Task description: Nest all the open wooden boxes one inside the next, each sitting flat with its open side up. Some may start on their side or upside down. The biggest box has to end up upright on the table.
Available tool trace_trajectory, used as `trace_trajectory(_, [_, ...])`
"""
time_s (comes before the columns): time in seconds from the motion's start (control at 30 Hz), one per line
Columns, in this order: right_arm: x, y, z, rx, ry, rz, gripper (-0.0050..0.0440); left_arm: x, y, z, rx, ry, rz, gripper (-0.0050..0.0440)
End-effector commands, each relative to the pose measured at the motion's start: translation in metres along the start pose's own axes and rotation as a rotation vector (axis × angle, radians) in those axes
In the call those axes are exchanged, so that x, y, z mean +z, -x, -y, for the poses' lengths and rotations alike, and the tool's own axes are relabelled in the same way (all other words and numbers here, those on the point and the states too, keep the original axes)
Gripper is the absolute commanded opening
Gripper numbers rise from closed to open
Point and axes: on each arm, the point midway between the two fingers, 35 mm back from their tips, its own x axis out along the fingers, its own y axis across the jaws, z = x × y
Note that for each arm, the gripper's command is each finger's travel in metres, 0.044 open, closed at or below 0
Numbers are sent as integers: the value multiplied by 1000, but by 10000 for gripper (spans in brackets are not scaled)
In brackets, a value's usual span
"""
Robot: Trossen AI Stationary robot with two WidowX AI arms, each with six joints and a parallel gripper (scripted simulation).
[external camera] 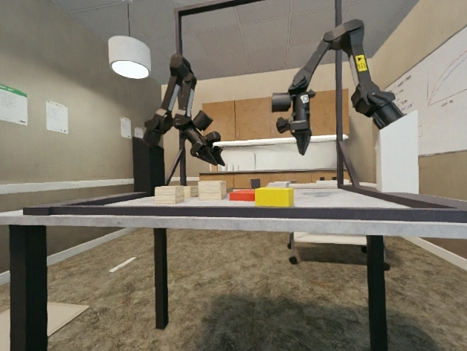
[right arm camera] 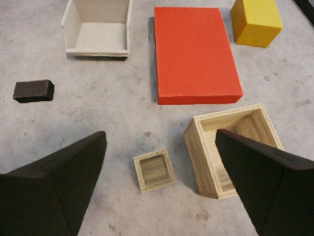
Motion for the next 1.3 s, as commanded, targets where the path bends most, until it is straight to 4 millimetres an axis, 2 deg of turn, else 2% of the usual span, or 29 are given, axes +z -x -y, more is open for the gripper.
trace_trajectory(0.0, [0,-8,10,-19,33,-29,256,4,5,0,7,-7,15,400])
trace_trajectory(0.17, [-8,-26,49,-68,144,-160,136,4,5,0,7,-7,15,400])
trace_trajectory(0.3, [-15,-31,70,-80,187,-235,40,4,5,0,7,-7,15,400])
trace_trajectory(0.37, [-15,-31,70,-80,187,-235,40,4,5,0,7,-7,15,400])
trace_trajectory(0.4, [-25,-30,74,-76,189,-292,16,4,5,0,7,-7,15,400])
trace_trajectory(0.43, [-20,-34,88,-86,218,-296,0,4,5,0,7,-7,15,400])
trace_trajectory(0.87, [-43,-23,152,-49,271,-534,0,4,5,0,7,-7,15,400])
trace_trajectory(0.93, [-43,-23,152,-49,271,-534,0,4,5,0,7,-7,15,400])
trace_trajectory(0.97, [-52,-17,153,-28,254,-586,0,4,5,0,7,-7,15,400])
trace_trajectory(1.0, [-48,-16,166,-28,270,-587,0,4,5,0,7,-7,15,400])
trace_trajectory(1.27, [-60,7,193,39,240,-697,-3,4,5,0,7,-7,15,400])
